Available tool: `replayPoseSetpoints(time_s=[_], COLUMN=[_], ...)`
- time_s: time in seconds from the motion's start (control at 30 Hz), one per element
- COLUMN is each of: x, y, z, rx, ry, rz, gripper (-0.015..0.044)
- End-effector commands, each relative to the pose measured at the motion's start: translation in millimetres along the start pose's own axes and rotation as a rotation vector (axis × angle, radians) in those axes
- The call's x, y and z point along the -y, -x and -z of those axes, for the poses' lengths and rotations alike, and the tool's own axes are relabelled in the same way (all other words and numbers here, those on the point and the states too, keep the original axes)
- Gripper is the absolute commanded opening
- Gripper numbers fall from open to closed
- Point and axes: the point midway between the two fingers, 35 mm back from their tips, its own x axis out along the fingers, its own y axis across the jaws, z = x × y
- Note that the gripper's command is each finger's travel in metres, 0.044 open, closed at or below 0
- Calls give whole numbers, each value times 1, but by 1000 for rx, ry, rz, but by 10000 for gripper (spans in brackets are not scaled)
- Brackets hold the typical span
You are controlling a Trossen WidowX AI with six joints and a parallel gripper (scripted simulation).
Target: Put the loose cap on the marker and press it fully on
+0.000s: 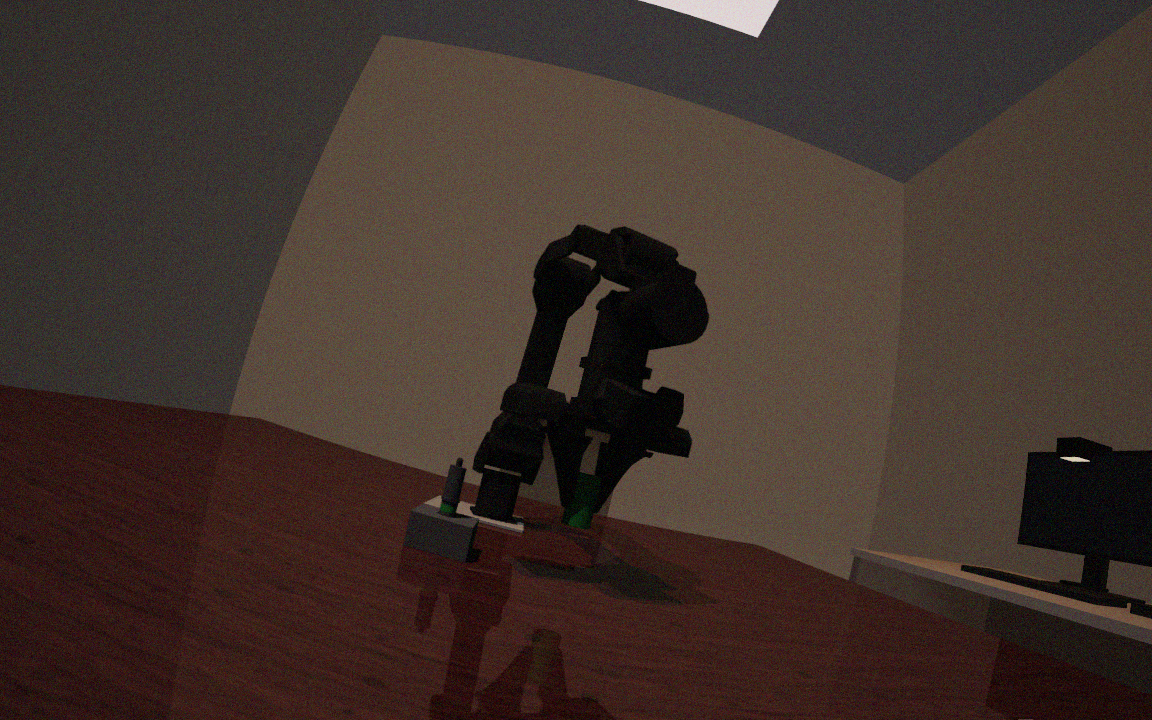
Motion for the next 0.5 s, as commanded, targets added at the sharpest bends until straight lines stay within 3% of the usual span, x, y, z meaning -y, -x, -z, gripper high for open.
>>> replayPoseSetpoints(time_s=[0.0, 0.47], x=[13, 56], y=[10, 28], z=[3, 20], rx=[15, 14], ry=[-4, -4], rz=[0, 4], gripper=[0, 0])
